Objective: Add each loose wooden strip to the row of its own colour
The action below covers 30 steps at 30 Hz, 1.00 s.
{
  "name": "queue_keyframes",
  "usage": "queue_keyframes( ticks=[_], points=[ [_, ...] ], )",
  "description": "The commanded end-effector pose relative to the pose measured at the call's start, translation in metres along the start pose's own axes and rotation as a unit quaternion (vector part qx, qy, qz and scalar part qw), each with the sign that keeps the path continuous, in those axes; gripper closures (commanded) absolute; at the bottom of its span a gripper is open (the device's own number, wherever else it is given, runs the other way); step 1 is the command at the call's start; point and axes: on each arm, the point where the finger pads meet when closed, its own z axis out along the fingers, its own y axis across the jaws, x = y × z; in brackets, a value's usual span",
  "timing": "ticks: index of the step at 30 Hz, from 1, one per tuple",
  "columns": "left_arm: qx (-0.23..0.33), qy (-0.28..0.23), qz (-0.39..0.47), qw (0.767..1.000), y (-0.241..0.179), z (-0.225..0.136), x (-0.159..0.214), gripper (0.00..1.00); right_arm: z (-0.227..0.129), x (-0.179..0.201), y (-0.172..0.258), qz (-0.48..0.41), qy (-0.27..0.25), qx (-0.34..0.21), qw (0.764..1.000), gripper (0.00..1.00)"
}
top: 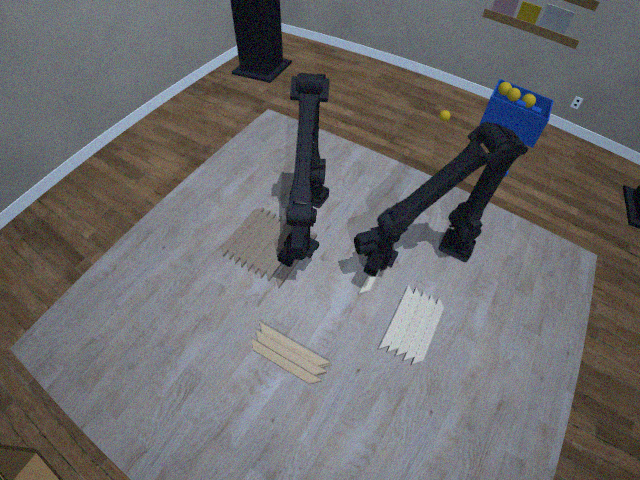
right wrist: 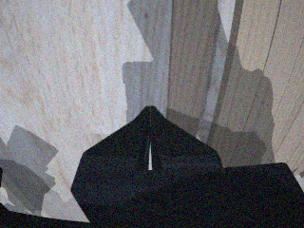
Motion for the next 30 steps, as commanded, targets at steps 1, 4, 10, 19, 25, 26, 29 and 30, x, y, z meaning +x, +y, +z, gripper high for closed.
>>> queue_keyframes(
  ticks=[1, 4, 10, 19, 25, 26, 29, 30],
  points=[
    [0.000, -0.002, -0.005, 1.000, -0.006, -0.001, -0.007, 1.00, 0.014, -0.003, 0.006, 0.000, -0.004, -0.001, 1.000, 0.99],
    [0.000, -0.002, -0.005, 1.000, -0.006, -0.001, -0.007, 1.00, 0.021, -0.003, 0.006, 0.001, -0.003, -0.001, 1.000, 0.99],
    [0.021, -0.022, -0.005, 1.000, -0.018, -0.034, -0.020, 1.00, 0.027, -0.004, 0.007, 0.001, -0.004, -0.002, 1.000, 0.99],
    [0.023, -0.023, -0.005, 0.999, -0.018, -0.056, -0.020, 1.00, 0.007, -0.023, 0.016, -0.002, -0.032, -0.016, 0.999, 0.99],
    [0.022, -0.023, -0.005, 0.999, -0.018, -0.067, -0.020, 1.00, 0.018, -0.008, -0.004, 0.002, -0.015, -0.007, 1.000, 0.99],
    [0.020, -0.021, -0.005, 1.000, -0.018, -0.066, -0.020, 1.00, 0.017, -0.009, -0.005, 0.002, -0.016, -0.007, 1.000, 0.99],
    [0.020, -0.020, -0.005, 1.000, -0.018, -0.065, -0.019, 1.00, 0.017, -0.009, -0.006, 0.002, -0.017, -0.008, 1.000, 0.99],
    [0.008, -0.009, -0.005, 1.000, -0.009, -0.054, -0.011, 1.00, 0.022, -0.007, -0.008, 0.002, -0.007, -0.004, 1.000, 0.99]
  ],
)
